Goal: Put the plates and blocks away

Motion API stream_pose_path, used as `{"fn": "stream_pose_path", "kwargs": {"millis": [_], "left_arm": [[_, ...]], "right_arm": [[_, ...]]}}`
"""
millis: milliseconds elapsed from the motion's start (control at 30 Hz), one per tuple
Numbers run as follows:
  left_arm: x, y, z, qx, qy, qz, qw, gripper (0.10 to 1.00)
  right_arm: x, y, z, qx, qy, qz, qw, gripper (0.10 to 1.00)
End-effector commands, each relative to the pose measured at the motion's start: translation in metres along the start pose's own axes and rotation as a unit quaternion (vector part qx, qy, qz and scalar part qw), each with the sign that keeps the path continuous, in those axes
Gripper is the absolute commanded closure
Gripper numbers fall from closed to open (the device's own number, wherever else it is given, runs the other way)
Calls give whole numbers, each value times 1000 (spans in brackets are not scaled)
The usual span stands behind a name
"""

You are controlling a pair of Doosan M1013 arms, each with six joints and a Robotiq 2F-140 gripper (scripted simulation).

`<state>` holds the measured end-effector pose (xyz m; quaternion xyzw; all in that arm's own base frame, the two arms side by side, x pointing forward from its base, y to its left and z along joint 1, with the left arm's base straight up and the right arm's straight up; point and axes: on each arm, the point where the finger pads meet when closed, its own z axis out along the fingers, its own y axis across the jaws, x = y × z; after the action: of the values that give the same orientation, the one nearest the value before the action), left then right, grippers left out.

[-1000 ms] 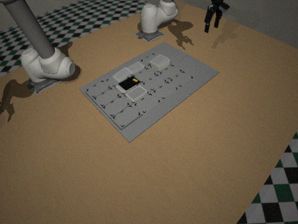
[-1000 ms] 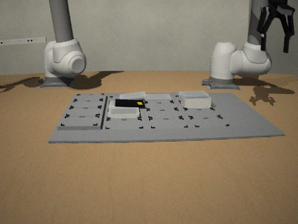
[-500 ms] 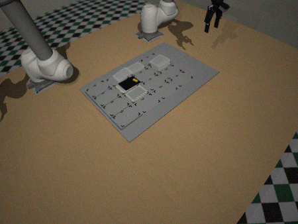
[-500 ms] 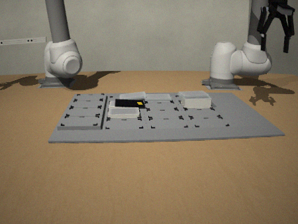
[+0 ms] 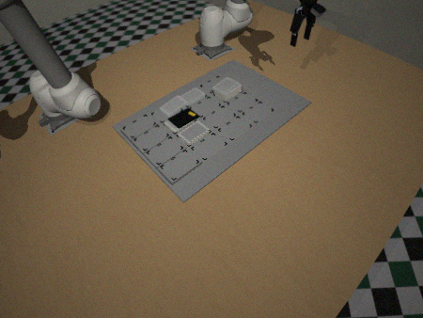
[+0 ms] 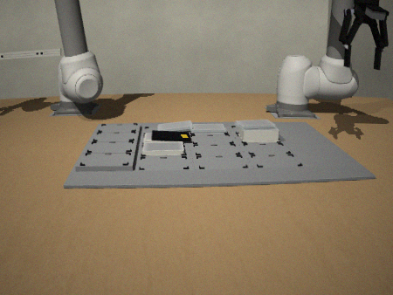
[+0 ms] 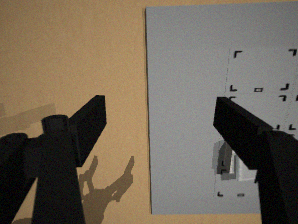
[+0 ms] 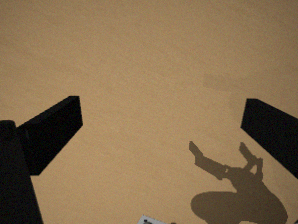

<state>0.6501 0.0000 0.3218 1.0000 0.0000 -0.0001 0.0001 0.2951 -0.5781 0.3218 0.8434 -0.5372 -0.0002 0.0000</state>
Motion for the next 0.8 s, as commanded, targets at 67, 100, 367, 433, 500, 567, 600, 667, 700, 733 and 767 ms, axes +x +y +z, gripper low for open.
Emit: {"fn": "stream_pose_path", "kwargs": {"millis": [67, 100, 367, 433, 500, 567, 600, 667, 700, 733, 767], "left_arm": [[0, 0, -1, 0, 1, 0, 1000, 400], [0, 0, -1, 0, 1, 0, 1000, 400], [0, 0, -1, 0, 1, 0, 1000, 400], [0, 0, -1, 0, 1, 0, 1000, 400], [0, 0, -1, 0, 1, 0, 1000, 400], [0, 0, -1, 0, 1, 0, 1000, 400], [0, 0, -1, 0, 1, 0, 1000, 400], [0, 0, -1, 0, 1, 0, 1000, 400], [0, 0, -1, 0, 1, 0, 1000, 400], [0, 0, -1, 0, 1, 0, 1000, 400], [0, 0, -1, 0, 1, 0, 1000, 400]], "right_arm": [[1, 26, -1, 0, 1, 17, 1000, 98], [1, 31, -1, 0, 1, 33, 999, 98], [0, 61, -1, 0, 1, 44, 999, 98], [-1, 71, -1, 0, 1, 44, 999, 98], [-1, 81, -1, 0, 1, 60, 998, 98], [-3, 91, -1, 0, 1, 87, 996, 98], [-3, 96, -1, 0, 1, 87, 996, 98], [-4, 106, -1, 0, 1, 87, 996, 98], [-5, 111, -1, 0, 1, 87, 996, 98], [-5, 111, -1, 0, 1, 87, 996, 98], [-5, 111, -1, 0, 1, 87, 996, 98]]}}
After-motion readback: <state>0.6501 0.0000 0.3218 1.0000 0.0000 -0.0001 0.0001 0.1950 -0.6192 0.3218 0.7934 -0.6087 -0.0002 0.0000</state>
